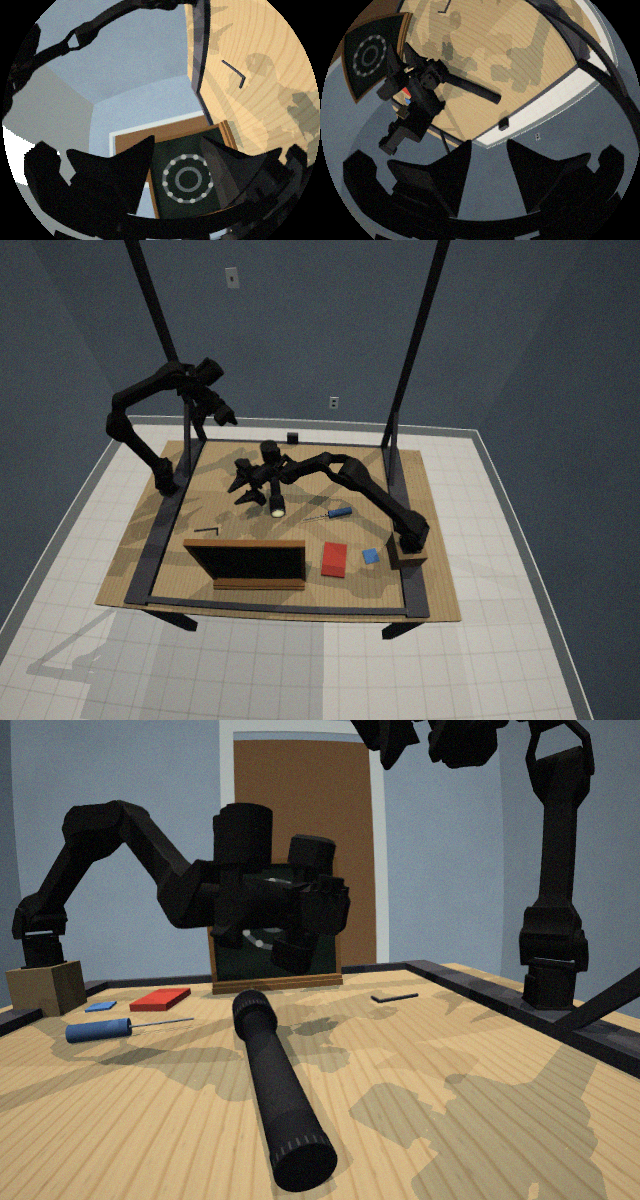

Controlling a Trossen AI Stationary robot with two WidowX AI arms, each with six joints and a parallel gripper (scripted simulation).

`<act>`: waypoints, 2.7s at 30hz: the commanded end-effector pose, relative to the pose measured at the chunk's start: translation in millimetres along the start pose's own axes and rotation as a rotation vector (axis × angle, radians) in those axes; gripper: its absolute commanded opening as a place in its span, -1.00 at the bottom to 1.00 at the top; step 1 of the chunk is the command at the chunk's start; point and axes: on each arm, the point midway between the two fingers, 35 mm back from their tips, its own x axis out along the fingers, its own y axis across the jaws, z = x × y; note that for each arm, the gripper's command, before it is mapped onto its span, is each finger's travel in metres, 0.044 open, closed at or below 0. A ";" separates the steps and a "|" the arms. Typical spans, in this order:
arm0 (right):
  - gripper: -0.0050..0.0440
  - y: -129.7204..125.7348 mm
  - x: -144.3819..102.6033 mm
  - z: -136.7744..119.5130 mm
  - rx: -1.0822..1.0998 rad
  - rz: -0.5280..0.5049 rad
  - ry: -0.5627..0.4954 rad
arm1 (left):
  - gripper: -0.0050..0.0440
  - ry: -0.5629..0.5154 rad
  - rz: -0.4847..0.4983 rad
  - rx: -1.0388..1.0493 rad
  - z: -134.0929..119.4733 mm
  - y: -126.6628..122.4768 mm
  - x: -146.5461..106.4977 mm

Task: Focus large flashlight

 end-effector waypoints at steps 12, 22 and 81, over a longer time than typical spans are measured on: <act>0.01 0.9 -5.5 -1.8 0.001 0.005 0.018 | 0.27 0.002 0.008 -0.034 -3.3 17.0 0.1; 0.01 3.7 1.0 0.2 -0.030 0.010 0.012 | 0.27 -0.011 0.003 -0.029 -4.2 9.2 3.8; 0.01 166.2 -15.3 58.3 -1.466 0.870 -0.191 | 0.27 -0.549 -0.154 -1.279 -270.4 192.7 18.9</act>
